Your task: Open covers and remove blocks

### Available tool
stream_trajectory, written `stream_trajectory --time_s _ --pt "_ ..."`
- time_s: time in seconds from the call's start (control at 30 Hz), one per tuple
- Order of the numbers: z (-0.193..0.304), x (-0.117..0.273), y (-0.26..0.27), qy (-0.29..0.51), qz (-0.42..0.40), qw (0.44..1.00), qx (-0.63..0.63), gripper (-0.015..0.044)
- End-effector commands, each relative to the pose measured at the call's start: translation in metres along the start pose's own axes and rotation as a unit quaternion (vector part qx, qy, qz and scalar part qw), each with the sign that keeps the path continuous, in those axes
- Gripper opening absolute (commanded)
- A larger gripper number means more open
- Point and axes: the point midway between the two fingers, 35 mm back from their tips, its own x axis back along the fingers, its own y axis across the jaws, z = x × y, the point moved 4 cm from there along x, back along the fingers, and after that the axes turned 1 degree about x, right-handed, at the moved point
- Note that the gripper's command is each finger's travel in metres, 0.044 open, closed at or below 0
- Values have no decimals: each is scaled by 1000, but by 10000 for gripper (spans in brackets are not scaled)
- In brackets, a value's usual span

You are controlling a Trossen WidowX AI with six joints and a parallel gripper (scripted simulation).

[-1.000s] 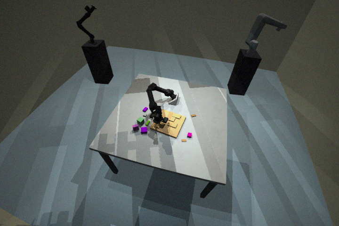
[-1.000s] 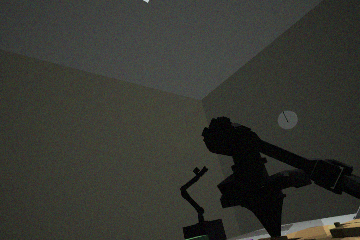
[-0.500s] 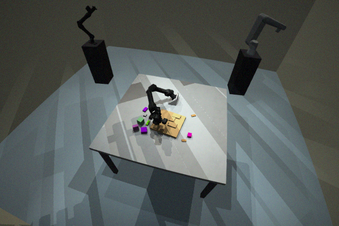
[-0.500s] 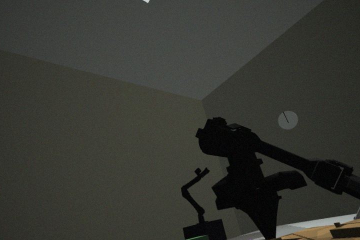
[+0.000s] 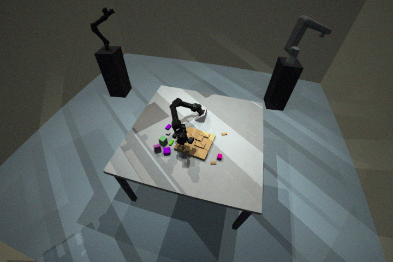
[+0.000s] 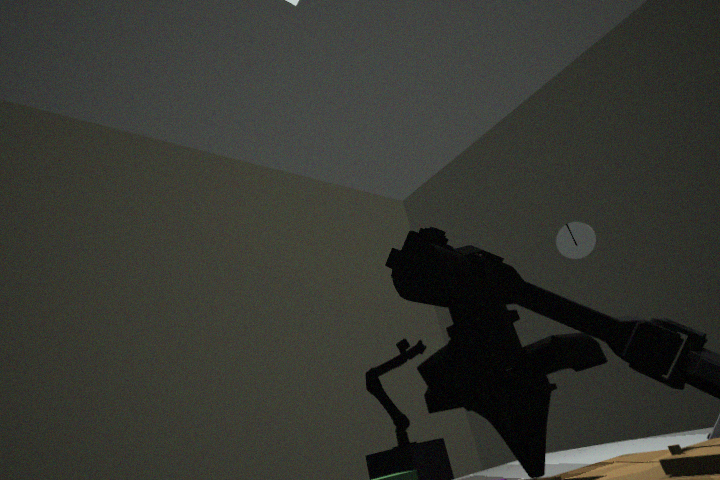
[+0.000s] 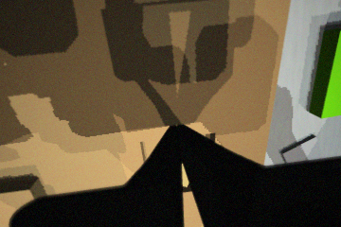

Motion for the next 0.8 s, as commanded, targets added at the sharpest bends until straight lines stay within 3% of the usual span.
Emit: stream_trajectory --time_s 0.0,0.77 --pt "-3 8 0 -4 1 1000 -2 0" --pt "-6 38 0 -4 0 1000 -2 0"
